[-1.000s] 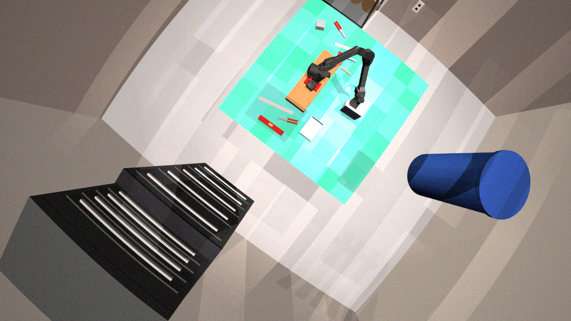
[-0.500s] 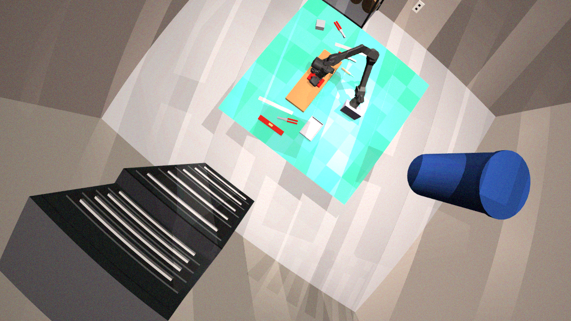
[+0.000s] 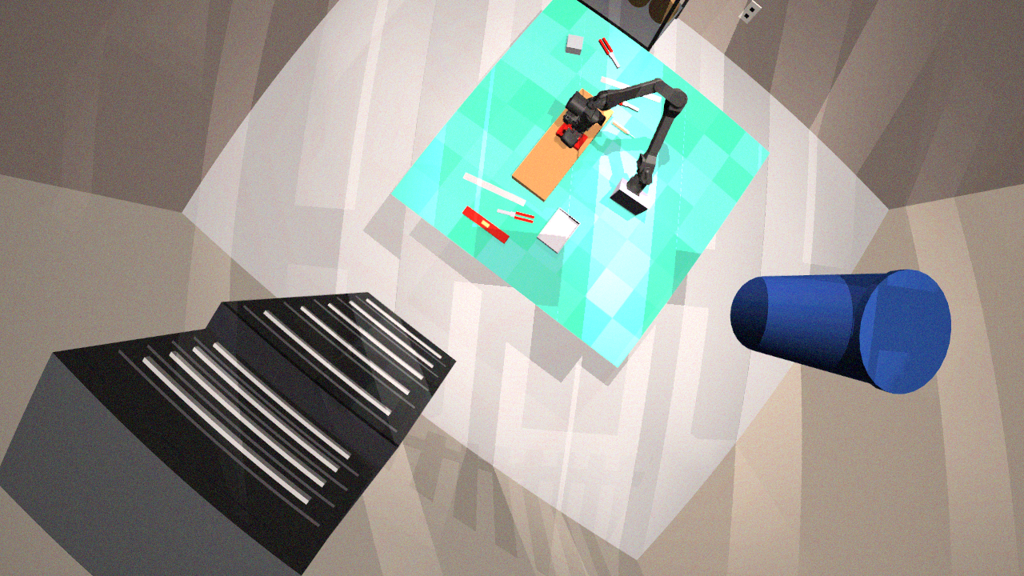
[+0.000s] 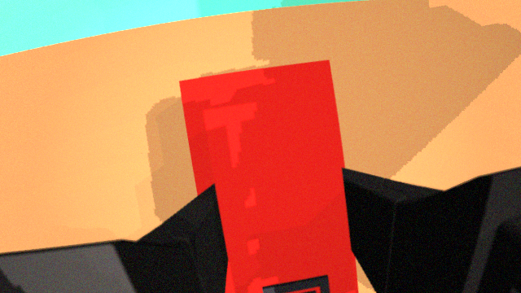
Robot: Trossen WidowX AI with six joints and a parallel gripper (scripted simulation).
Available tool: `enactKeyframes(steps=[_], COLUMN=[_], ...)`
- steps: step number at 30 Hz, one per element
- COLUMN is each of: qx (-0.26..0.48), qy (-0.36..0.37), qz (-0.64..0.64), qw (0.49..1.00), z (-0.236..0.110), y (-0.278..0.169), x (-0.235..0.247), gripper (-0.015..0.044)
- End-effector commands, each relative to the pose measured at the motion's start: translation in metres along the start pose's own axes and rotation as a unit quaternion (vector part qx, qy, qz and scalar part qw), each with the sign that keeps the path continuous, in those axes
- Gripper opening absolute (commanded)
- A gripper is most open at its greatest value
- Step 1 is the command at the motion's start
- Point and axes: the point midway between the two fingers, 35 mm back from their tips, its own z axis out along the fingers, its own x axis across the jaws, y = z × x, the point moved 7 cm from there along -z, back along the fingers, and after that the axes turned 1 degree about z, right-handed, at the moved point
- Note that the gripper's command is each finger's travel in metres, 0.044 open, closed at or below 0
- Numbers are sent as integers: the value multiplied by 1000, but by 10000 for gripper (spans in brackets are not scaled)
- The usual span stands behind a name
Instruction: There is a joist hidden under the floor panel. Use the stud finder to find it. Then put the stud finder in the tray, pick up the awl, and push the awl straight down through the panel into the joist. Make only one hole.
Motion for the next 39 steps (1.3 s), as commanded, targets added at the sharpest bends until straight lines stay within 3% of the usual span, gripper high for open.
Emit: enactKeyframes(steps=[1, 39], qx=[0, -1], qy=[-4, -7], qz=[4, 3], qw=[1000, 1000], z=[1, -1], y=[0, 1], x=[-13, -117], gripper=[0, 0])
